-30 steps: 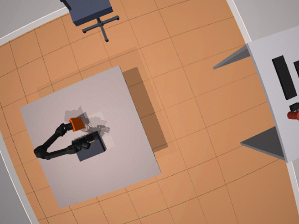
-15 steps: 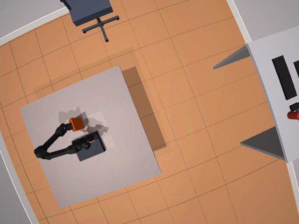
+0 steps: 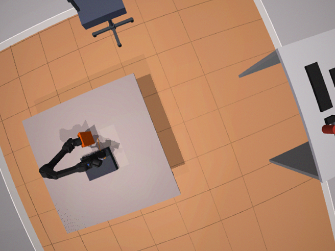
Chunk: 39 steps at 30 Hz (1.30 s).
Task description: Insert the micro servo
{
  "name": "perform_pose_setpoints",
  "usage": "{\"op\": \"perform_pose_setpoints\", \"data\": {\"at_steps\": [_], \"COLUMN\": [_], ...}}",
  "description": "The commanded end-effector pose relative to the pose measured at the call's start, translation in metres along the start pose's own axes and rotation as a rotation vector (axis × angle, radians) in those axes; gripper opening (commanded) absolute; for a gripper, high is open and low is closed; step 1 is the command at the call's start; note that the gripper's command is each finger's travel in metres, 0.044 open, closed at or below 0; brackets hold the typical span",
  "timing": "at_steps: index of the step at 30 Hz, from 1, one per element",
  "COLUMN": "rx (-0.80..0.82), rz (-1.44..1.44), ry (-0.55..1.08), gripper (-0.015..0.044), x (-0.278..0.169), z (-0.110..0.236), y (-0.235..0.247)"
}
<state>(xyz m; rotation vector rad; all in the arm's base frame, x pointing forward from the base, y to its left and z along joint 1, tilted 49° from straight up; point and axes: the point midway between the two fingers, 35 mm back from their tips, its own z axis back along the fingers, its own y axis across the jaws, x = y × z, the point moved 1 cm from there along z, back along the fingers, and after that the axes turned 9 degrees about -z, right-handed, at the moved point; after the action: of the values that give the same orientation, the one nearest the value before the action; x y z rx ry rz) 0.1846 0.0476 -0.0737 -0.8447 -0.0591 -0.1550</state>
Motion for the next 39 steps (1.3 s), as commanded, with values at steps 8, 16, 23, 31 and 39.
{"op": "perform_pose_setpoints", "data": {"at_steps": [8, 16, 23, 31, 39], "rx": [-0.003, -0.003, -0.004, -0.004, -0.004], "rz": [0.009, 0.009, 0.009, 0.009, 0.009], "ry": [-0.008, -0.008, -0.008, -0.008, -0.008], "gripper": [0.0, 0.0, 0.0, 0.0, 0.0026], "x": [0.0, 0.0, 0.0, 0.0, 0.0], "z": [-0.01, -0.017, -0.023, -0.029, -0.033], "y": [0.0, 0.0, 0.0, 0.0, 0.0]}}
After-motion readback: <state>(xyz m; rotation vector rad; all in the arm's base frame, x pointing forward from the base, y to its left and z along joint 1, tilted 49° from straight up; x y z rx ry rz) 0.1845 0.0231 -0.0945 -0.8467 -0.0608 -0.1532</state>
